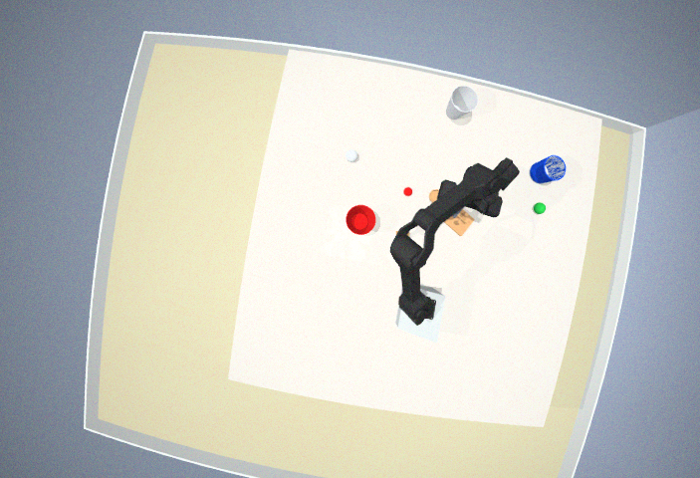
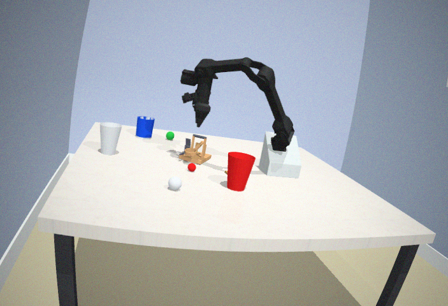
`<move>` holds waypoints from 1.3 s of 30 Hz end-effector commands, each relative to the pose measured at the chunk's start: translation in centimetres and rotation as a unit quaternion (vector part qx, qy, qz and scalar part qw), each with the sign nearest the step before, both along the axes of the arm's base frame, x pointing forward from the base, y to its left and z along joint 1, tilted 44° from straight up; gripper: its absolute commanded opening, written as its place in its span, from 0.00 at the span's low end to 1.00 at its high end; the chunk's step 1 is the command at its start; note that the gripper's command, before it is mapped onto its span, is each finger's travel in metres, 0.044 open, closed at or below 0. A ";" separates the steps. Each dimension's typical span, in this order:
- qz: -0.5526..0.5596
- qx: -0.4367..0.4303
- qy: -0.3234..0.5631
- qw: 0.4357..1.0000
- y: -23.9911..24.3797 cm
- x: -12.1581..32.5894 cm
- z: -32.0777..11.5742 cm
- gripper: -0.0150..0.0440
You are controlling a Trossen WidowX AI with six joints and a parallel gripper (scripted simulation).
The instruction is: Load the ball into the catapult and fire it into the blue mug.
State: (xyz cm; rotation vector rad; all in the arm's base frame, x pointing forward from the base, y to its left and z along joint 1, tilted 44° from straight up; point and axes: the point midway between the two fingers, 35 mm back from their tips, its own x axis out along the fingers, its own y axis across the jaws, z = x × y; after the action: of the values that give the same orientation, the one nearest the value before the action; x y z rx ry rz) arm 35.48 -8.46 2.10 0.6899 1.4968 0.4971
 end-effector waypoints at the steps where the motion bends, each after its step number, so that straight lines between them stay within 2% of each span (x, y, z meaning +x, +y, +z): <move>1: -0.057 0.002 0.056 0.997 -0.3 -0.4 -0.6 1.00; 10: -0.169 0.007 0.162 0.972 -0.8 -1.0 -1.5 1.00; 20: -0.289 0.012 0.275 0.917 -1.2 -1.7 -2.5 1.00; 29: -0.389 0.017 0.370 0.843 -1.6 -2.4 -3.4 1.00; 39: -0.489 0.021 0.465 0.737 -2.0 -3.2 -4.3 1.00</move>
State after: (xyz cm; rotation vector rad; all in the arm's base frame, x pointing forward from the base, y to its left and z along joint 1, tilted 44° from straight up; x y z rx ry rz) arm 32.73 -10.28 -1.77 1.6992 1.7168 -0.6426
